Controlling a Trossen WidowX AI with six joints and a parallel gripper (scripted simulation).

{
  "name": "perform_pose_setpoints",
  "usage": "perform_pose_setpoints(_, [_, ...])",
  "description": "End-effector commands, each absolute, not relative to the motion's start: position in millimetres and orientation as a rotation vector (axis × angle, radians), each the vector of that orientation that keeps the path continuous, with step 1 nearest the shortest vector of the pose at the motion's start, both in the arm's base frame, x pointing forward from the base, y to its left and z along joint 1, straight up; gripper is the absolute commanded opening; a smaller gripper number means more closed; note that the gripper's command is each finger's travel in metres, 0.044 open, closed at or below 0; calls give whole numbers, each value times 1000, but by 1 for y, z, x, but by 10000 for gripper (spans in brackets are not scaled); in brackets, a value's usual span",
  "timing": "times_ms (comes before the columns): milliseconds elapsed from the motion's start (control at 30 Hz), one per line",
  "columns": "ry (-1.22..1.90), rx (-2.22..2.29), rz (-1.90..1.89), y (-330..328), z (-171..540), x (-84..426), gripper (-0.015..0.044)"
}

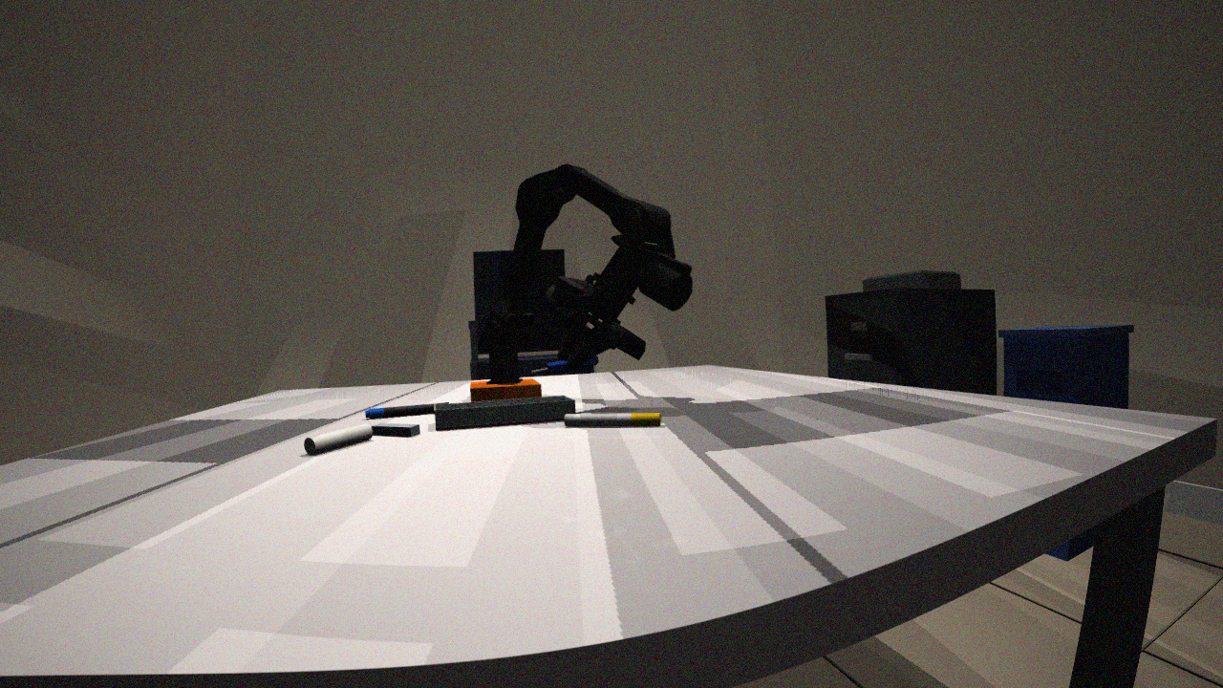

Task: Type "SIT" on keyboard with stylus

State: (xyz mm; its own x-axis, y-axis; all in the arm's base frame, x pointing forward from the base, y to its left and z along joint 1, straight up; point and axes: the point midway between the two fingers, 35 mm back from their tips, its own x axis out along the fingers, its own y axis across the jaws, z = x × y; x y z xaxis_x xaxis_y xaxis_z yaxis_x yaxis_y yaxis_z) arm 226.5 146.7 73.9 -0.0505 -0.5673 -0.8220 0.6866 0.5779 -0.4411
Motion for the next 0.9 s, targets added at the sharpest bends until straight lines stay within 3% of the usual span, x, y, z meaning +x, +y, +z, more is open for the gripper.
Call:
perform_pose_setpoints(0, [1295,11,-953,140,74,229,0])
perform_pose_setpoints(867, [1490,-796,-406,108,87,249,0])
